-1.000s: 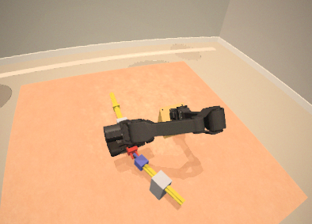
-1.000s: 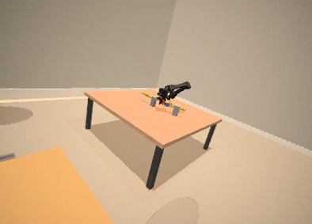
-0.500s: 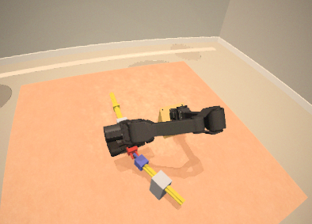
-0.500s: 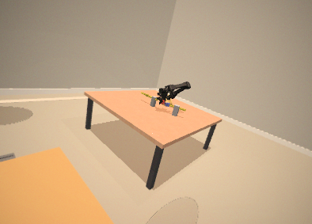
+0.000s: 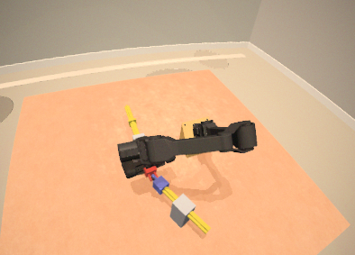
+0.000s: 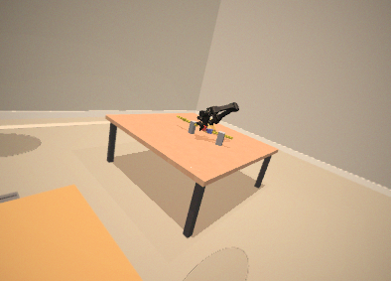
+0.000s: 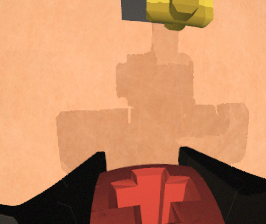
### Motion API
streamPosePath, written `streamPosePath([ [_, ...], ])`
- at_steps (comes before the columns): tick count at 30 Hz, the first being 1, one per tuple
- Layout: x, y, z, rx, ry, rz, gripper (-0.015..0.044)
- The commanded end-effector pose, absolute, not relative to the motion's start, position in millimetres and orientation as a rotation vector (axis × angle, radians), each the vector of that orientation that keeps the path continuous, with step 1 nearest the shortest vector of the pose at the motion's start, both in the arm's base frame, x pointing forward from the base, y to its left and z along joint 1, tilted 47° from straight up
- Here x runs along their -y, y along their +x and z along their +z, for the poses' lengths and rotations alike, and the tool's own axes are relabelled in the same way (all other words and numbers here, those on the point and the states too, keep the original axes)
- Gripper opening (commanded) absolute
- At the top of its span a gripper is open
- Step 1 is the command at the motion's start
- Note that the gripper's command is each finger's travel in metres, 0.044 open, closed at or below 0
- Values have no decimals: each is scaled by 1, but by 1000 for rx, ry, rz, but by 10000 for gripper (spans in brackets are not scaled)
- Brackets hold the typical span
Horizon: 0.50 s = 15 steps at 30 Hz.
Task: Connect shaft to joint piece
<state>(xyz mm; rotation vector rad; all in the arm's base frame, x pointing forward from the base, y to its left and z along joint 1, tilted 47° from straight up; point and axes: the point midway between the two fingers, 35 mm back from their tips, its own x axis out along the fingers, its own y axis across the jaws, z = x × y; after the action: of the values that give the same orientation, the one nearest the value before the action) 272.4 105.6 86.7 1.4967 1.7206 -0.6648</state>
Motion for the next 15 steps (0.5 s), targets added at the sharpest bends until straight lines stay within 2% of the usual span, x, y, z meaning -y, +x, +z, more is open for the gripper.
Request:
streamPosePath([
  [1, -106, 272, 86, -1725, 1501, -665, 182],
  [8, -106, 272, 86, -1725, 1501, -665, 182],
  [10, -106, 272, 87, -1721, 1497, -665, 147],
  [15, -106, 272, 87, -1721, 1497, -665, 147],
])
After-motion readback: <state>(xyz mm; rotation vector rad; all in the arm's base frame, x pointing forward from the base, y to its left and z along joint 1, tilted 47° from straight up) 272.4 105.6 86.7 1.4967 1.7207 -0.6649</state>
